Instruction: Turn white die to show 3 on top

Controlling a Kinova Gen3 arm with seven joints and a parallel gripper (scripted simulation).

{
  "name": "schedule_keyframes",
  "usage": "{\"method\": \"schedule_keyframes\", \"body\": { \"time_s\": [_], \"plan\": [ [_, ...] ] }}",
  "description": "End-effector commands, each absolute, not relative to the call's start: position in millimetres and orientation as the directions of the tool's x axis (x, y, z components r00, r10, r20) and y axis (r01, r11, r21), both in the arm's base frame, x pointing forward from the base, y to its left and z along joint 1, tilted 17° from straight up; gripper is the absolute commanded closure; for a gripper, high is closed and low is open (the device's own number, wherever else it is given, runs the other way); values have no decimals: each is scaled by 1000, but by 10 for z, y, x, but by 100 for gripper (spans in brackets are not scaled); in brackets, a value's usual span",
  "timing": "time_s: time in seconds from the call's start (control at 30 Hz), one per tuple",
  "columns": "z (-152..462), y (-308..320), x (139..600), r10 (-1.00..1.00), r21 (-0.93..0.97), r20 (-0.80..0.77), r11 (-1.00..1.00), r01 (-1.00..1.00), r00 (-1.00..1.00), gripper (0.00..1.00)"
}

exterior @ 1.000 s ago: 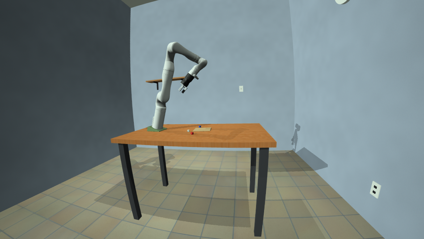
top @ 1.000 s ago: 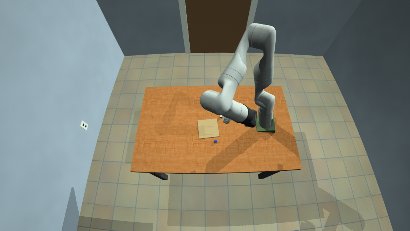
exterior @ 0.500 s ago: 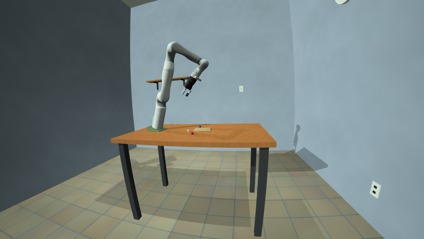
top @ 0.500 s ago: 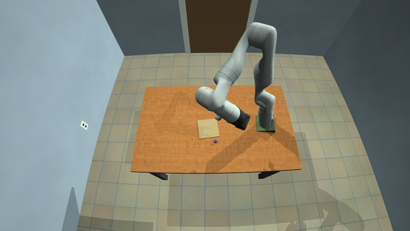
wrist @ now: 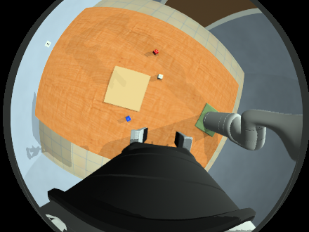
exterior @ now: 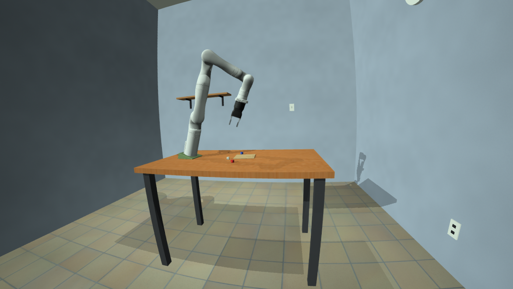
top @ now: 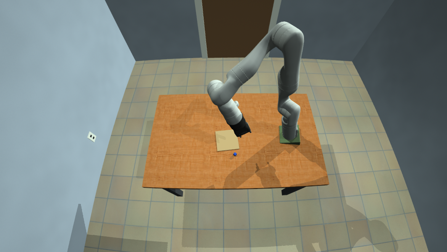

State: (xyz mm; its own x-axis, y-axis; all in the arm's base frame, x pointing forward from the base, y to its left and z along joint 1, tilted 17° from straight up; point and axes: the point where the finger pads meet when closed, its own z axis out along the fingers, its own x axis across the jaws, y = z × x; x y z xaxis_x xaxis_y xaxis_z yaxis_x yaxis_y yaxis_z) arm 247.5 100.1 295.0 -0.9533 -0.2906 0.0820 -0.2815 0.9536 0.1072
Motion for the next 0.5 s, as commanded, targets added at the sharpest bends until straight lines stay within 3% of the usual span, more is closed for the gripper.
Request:
{"method": "schedule_keyframes", "body": {
  "time_s": [0.0, 0.07, 0.3, 0.47],
  "plan": [
    [2863, 739, 2646, -138, 100, 46, 986, -133, -989, 0],
    [2863, 739, 2646, -138, 100, 46, 986, -133, -989, 0],
    [2641, -59, 3130, 312, 109, -97, 947, 302, -945, 0],
    [2552, -566, 3285, 530, 142, -170, 848, 511, -831, 0]
  ]
}}
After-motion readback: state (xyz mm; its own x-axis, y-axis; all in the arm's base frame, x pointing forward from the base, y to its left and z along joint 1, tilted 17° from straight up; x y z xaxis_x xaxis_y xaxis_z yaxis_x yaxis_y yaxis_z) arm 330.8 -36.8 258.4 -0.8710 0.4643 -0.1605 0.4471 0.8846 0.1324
